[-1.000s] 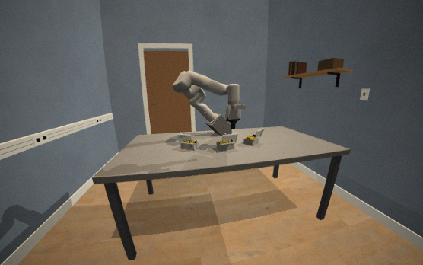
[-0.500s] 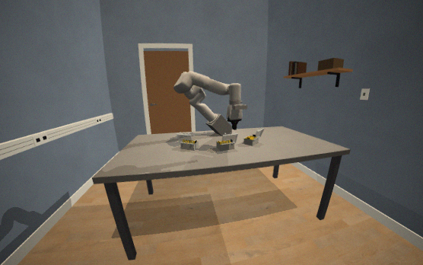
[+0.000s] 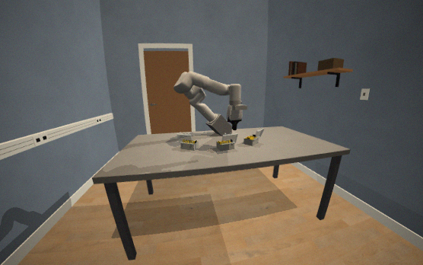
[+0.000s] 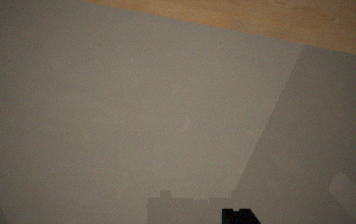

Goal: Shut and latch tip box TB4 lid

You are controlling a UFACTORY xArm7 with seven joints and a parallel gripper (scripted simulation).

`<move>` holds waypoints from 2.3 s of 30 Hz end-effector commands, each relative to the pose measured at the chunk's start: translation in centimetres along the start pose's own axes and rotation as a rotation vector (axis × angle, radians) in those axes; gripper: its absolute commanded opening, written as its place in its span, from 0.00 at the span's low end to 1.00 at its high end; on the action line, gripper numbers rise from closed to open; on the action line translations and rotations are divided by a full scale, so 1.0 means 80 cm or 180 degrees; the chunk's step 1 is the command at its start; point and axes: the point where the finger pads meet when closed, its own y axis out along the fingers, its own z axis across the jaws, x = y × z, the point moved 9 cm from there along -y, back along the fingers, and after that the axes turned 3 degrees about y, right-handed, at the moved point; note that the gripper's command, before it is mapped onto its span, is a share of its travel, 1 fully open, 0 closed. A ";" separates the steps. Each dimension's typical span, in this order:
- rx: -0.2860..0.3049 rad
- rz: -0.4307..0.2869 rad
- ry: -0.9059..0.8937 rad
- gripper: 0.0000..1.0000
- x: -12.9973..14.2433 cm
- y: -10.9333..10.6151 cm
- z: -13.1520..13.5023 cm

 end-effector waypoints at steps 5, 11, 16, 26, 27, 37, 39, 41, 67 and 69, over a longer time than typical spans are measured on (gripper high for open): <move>-0.0007 0.0014 -0.0001 0.00 -0.001 0.016 -0.001; -0.0007 0.0014 -0.0001 0.00 -0.001 0.024 -0.001; -0.0007 0.0014 -0.0001 0.00 -0.001 0.035 -0.001; -0.0007 0.0014 -0.0001 0.00 -0.001 0.053 -0.001; -0.0007 0.0014 -0.0001 0.00 -0.001 0.053 -0.001; -0.0007 0.0014 -0.0001 0.00 -0.001 0.074 -0.001; -0.0007 0.0014 -0.0001 0.00 -0.001 0.078 -0.001; -0.0007 0.0014 -0.0001 0.00 -0.001 0.078 -0.001; -0.0007 0.0014 -0.0001 0.00 0.019 0.075 0.000; -0.0007 0.0014 -0.0001 0.00 0.022 0.075 0.000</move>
